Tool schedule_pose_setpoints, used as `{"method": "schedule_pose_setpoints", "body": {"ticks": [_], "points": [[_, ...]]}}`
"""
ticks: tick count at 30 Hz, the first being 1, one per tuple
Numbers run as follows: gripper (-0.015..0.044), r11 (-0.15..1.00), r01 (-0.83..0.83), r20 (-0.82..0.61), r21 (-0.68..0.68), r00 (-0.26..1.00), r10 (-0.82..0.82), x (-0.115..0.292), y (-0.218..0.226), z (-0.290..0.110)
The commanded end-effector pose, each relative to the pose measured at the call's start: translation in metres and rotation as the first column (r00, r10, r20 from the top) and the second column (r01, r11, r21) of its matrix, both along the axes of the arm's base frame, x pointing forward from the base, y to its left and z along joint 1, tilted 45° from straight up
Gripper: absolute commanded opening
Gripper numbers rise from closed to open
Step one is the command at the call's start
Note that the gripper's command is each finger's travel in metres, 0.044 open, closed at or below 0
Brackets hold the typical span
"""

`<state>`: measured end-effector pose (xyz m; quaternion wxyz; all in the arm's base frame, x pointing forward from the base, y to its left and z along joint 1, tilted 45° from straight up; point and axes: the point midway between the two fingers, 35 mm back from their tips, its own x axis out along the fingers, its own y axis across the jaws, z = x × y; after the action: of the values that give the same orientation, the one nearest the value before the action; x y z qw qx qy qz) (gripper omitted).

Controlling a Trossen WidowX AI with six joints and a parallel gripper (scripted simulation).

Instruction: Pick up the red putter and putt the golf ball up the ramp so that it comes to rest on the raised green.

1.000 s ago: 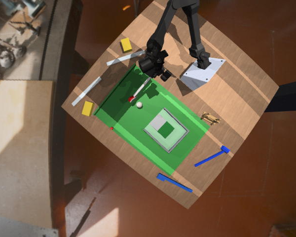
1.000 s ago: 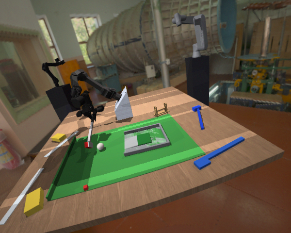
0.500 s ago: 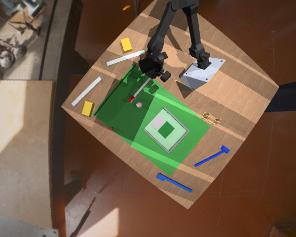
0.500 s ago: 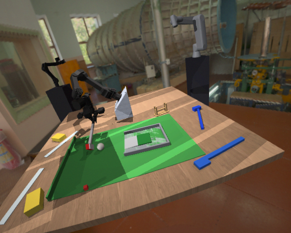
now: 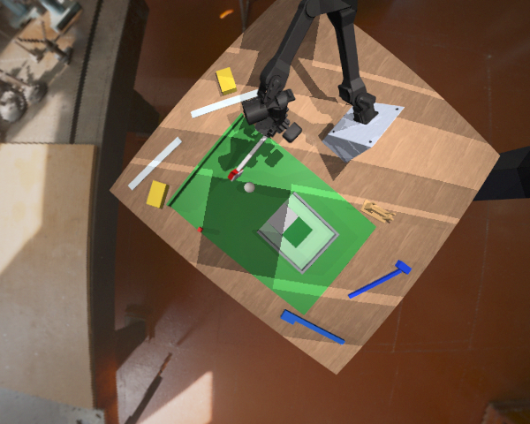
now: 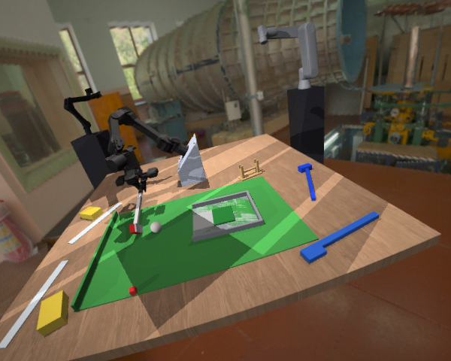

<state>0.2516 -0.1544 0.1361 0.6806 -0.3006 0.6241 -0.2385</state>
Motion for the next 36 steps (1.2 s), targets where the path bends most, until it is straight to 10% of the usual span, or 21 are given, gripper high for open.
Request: {"method": "schedule_pose_setpoints", "body": {"ticks": [1,11,23,36], "points": [[0.0000,1.000,0.001,0.013,-0.006,1.000,-0.001,0.002,-0.005,0.007],[0.0000,1.000,0.002,0.005,0.000,1.000,-0.002,0.001,-0.003,0.003],[0.0000,1.000,0.001,0.010,0.001,1.000,-0.001,-0.005,0.091,-0.091],[0.0000,1.000,0.000,0.009,0.005,1.000,-0.001,-0.008,0.121,-0.066]]}}
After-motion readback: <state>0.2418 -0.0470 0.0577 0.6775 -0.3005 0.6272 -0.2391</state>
